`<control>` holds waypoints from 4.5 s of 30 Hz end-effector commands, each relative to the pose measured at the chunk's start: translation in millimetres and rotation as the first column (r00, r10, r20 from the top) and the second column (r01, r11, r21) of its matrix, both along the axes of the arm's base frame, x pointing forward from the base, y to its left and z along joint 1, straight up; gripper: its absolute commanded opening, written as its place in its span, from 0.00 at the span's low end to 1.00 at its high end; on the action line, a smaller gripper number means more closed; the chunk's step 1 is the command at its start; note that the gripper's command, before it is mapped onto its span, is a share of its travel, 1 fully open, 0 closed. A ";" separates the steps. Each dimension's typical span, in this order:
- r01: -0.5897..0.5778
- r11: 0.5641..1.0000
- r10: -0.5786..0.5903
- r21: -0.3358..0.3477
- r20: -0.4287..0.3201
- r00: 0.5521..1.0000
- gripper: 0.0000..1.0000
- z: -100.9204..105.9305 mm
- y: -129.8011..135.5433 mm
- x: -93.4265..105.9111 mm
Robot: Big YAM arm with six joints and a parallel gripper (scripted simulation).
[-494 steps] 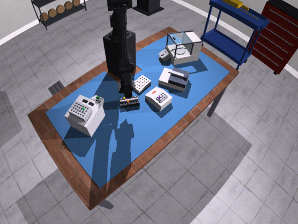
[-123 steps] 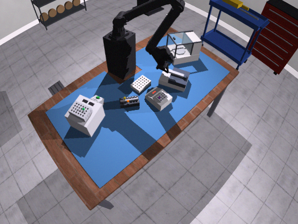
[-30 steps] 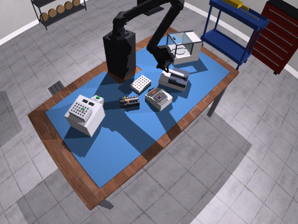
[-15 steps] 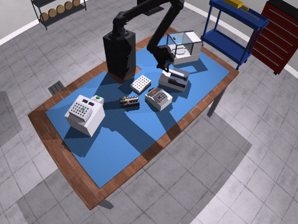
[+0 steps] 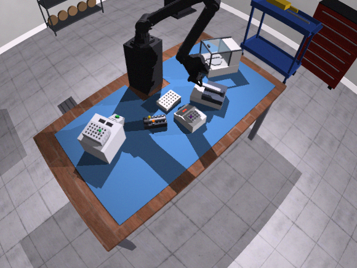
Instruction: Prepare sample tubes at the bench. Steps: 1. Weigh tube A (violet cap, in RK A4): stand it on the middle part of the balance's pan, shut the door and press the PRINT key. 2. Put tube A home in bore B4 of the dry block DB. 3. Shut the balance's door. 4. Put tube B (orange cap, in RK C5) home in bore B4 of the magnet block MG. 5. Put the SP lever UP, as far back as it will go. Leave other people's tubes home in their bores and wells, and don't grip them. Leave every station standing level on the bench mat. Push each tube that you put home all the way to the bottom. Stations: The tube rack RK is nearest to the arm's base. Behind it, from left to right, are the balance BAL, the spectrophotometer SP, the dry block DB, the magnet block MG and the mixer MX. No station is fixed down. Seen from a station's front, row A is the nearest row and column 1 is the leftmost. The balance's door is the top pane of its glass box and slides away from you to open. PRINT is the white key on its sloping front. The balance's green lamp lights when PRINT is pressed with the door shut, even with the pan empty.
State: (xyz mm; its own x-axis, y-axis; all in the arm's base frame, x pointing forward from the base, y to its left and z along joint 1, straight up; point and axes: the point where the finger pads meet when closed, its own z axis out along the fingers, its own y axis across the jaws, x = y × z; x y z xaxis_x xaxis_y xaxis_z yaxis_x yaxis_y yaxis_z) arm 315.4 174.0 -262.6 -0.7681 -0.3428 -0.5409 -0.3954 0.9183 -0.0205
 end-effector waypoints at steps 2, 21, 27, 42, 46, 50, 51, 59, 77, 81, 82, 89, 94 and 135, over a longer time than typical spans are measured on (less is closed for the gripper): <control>-0.024 0.995 0.009 0.096 0.149 0.989 0.00 39.8 44.0 57.2; -0.024 0.995 0.010 0.095 0.149 0.989 0.00 41.3 43.9 57.2; -0.025 0.995 0.010 0.095 0.149 0.989 0.00 41.5 43.8 57.2; -0.025 0.995 0.011 0.095 0.149 0.989 0.00 41.7 43.8 57.1; -0.025 0.995 0.011 0.095 0.149 0.989 0.00 41.7 43.8 57.1; -0.026 0.995 0.011 0.095 0.149 0.989 0.00 41.7 43.7 57.1; -0.026 0.995 0.011 0.095 0.149 0.989 0.00 41.7 43.7 57.1; -0.026 0.995 0.012 0.094 0.149 0.989 0.00 41.7 43.7 57.1; -0.026 0.995 0.012 0.094 0.150 0.989 0.00 46.7 43.5 56.8; -0.026 0.995 0.012 0.094 0.149 0.989 0.00 48.7 43.4 56.7; -0.025 0.995 0.011 0.094 0.150 0.989 0.00 49.8 42.9 56.9; -0.018 0.996 0.004 0.092 0.150 0.989 0.00 54.0 38.4 59.0; -0.016 0.996 0.002 0.089 0.152 0.988 0.00 52.7 34.8 60.4; -0.007 0.996 -0.006 0.088 0.152 0.988 0.00 58.4 29.0 62.2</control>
